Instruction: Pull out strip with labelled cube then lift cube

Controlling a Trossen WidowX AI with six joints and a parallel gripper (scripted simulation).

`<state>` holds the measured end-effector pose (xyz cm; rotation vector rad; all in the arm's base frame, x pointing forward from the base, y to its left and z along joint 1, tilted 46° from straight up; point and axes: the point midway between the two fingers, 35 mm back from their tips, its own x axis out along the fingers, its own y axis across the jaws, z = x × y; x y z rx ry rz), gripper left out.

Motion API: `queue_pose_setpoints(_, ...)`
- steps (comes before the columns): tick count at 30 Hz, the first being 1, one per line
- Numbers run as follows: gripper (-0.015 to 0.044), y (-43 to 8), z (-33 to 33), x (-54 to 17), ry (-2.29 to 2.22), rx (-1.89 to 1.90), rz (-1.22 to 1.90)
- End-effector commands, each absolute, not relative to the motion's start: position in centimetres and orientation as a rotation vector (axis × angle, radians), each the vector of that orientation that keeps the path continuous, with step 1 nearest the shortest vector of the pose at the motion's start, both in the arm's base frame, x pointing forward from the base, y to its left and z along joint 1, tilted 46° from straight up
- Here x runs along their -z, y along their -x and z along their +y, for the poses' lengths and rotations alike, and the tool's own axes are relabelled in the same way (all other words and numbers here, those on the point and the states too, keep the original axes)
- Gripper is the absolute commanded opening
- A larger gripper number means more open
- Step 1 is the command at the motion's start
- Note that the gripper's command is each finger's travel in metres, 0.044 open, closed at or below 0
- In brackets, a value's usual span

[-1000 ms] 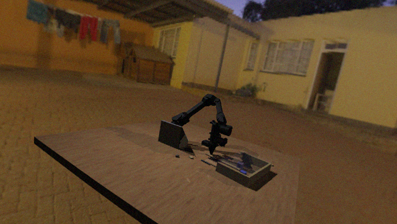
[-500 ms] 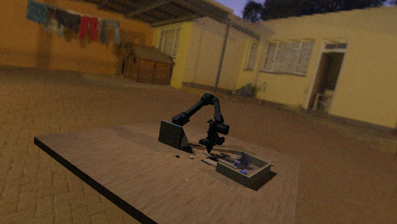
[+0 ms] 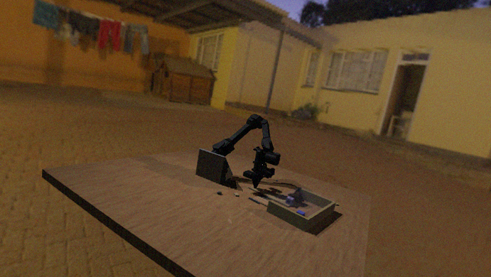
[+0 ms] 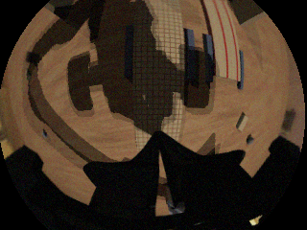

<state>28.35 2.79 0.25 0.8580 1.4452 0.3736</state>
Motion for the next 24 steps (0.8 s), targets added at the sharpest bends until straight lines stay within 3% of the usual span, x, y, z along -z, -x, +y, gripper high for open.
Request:
queue_pose_setpoints(1,0.0,-26.9,3.5,0.0,-0.871,-0.375,1.475)
queue_pose_setpoints(24,0.0,-23.7,4.4,-0.3,-0.872,-0.375,1.476)
